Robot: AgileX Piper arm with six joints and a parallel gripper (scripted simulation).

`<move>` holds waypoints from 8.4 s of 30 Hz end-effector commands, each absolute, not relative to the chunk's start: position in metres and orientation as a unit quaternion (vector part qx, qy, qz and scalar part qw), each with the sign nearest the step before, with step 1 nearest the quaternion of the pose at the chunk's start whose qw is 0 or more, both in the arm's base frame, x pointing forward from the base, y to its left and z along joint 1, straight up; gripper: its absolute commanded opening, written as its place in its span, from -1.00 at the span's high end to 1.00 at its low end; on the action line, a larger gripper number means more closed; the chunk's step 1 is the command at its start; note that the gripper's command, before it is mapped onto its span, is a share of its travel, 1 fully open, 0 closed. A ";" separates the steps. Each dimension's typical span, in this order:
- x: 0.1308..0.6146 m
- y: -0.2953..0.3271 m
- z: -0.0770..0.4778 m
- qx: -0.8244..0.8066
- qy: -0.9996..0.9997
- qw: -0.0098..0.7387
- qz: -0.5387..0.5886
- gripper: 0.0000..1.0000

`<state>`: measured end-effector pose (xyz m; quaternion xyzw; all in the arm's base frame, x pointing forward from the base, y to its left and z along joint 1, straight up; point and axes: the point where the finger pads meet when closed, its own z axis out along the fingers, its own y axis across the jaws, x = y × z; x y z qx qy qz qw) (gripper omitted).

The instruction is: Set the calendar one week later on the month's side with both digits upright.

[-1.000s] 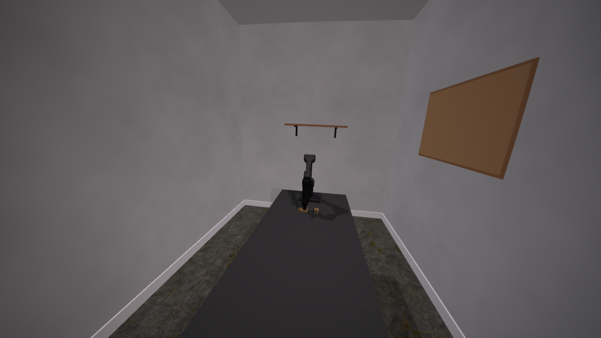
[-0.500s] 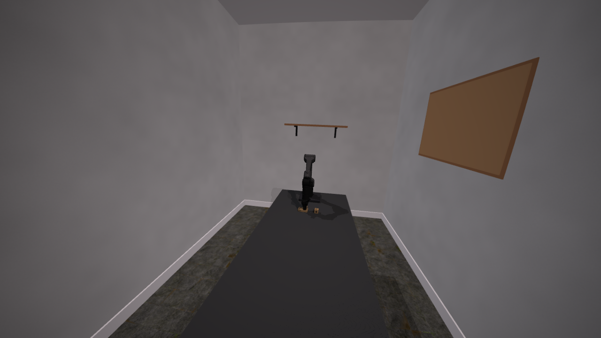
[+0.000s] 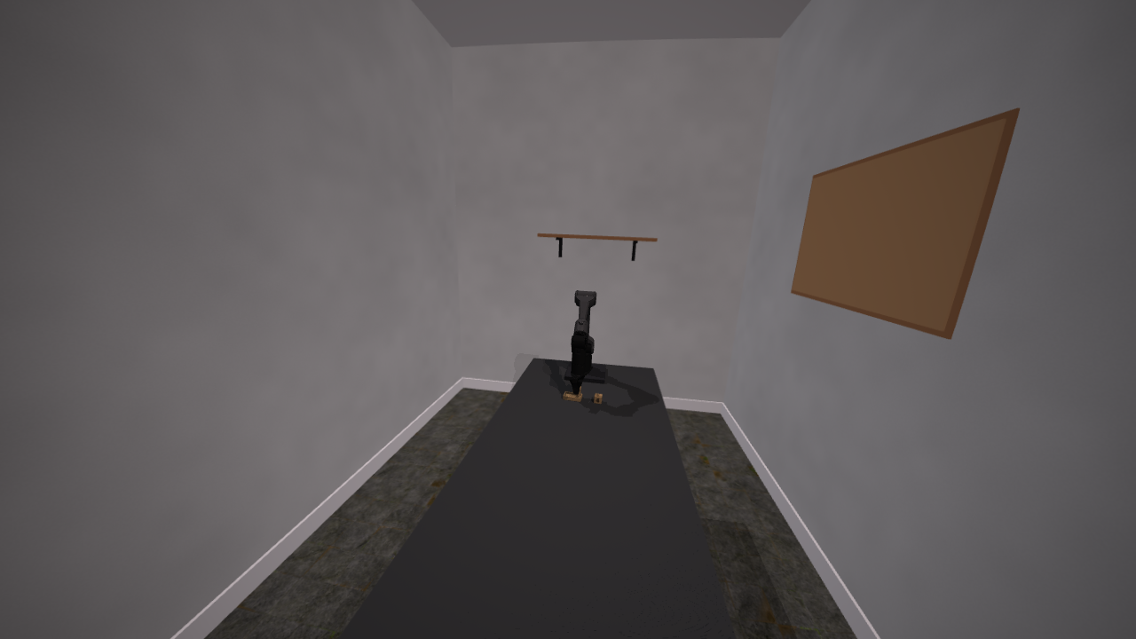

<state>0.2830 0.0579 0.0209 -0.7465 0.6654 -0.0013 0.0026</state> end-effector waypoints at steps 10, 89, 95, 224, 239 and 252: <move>0.284 0.058 0.088 -0.746 0.665 0.005 -0.003 0.27; 0.298 -0.069 0.002 -0.747 0.665 0.003 -0.002 0.27; 0.298 -0.069 0.002 -0.747 0.665 0.003 -0.002 0.27; 0.298 -0.068 -0.002 -0.747 0.665 0.003 -0.001 0.17; 0.298 -0.068 -0.002 -0.747 0.665 0.003 -0.001 -0.24; 0.299 -0.069 0.005 -0.747 0.665 0.005 -0.004 -0.24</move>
